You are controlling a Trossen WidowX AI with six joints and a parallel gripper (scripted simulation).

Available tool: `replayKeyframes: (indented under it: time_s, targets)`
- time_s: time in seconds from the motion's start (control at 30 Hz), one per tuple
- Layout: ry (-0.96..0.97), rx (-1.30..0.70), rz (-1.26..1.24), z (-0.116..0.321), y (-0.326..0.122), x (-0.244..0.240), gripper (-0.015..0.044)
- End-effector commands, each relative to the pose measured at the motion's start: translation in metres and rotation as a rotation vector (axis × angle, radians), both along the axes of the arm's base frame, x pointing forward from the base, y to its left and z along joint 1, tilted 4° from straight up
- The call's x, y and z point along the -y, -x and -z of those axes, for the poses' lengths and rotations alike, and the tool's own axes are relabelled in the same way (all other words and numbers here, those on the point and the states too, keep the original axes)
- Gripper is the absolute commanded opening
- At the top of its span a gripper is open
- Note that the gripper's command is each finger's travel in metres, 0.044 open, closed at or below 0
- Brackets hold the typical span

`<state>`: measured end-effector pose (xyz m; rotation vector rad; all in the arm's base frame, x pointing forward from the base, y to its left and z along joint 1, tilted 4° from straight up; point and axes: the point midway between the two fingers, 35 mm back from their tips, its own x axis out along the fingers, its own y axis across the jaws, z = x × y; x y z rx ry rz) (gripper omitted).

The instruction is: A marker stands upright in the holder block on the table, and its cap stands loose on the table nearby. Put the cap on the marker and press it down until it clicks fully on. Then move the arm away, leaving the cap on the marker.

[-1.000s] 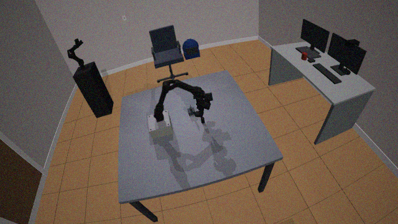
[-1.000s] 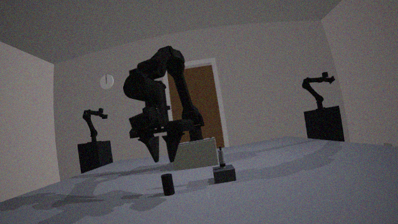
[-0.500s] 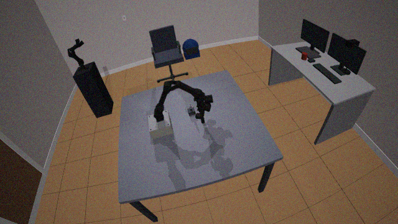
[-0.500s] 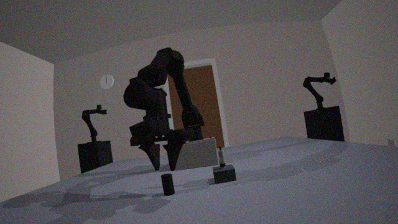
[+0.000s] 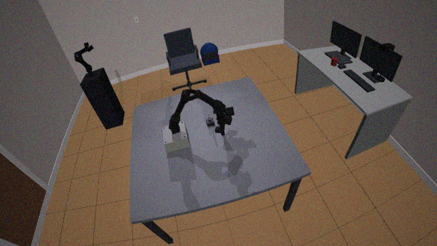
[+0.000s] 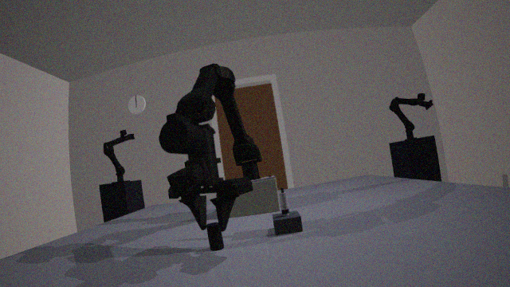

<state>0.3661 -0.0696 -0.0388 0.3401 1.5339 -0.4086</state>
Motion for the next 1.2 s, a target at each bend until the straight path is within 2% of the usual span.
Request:
replayKeyframes:
  time_s: [0.0,0.4,0.53,0.83,0.93,1.17]
  targets:
    - [0.003,-0.01,0.001,0.01,0.003,0.001,0.0248]
    - [0.003,-0.011,0.001,0.025,0.004,0.001,0.0248]
    - [0.003,-0.011,0.001,0.025,0.004,0.001,0.0143]
    - [0.003,-0.011,0.001,0.025,0.004,0.001,0.0083]
    - [0.003,-0.011,0.001,0.02,0.003,0.0,0.0005]
    - [0.003,-0.01,0.001,-0.005,0.002,-0.001,0.0]
